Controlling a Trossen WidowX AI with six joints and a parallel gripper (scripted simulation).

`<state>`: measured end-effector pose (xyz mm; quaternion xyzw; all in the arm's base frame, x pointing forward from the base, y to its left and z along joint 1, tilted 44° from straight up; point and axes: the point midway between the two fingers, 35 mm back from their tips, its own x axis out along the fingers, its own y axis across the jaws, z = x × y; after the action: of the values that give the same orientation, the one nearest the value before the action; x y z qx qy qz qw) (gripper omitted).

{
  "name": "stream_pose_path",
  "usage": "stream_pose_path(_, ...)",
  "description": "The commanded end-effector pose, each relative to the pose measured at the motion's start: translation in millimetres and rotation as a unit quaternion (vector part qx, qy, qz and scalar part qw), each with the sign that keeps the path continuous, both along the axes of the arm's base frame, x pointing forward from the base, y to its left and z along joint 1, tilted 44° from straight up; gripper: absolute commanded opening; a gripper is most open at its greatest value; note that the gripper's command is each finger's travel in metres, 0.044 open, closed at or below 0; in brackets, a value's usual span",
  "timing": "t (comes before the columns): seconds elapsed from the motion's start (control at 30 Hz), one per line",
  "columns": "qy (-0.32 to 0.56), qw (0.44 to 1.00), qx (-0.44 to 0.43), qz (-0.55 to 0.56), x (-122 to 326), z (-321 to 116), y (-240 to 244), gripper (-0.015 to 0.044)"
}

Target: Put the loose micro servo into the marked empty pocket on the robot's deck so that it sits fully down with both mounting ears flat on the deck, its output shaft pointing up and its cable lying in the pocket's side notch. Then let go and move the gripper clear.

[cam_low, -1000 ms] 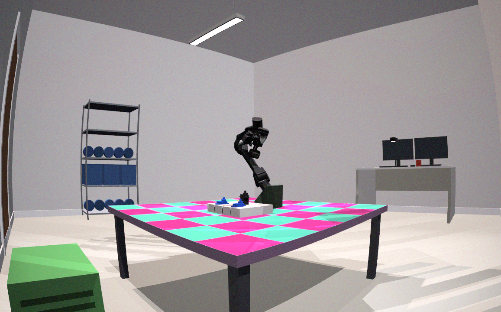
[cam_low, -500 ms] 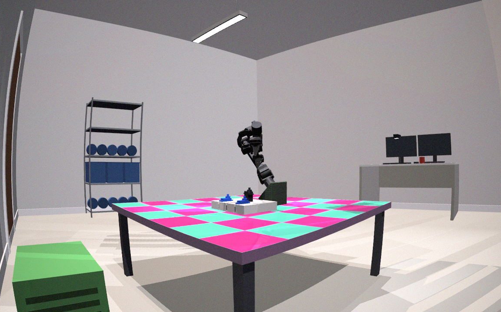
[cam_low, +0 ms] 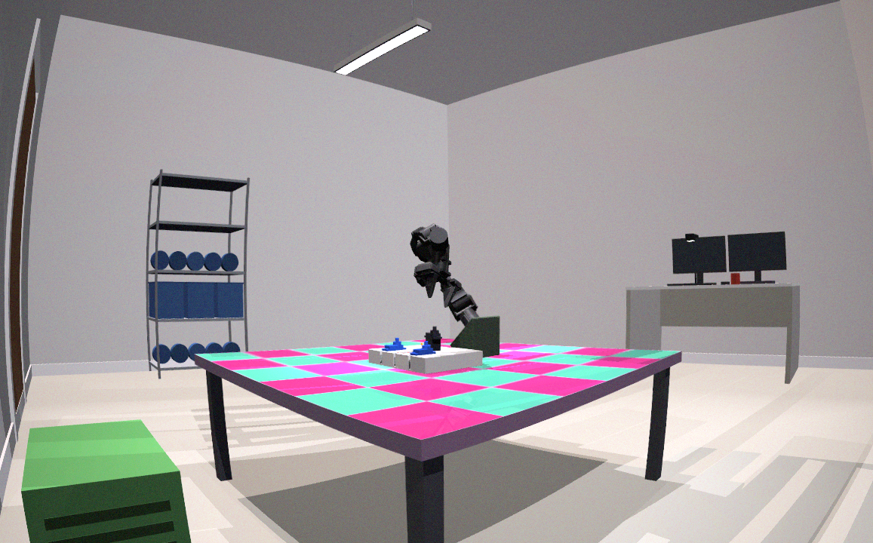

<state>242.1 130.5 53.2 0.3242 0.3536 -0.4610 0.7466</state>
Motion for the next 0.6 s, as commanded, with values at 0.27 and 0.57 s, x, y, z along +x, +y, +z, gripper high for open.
stream_pose_path(0.27, -0.025, 0.982, -0.030, -0.186, -8.7, -7.2, -48.3, 0.0440)
stream_pose_path(0.57, -0.055, 0.943, -0.062, -0.321, -19.5, -7.6, -82.1, 0.0440)
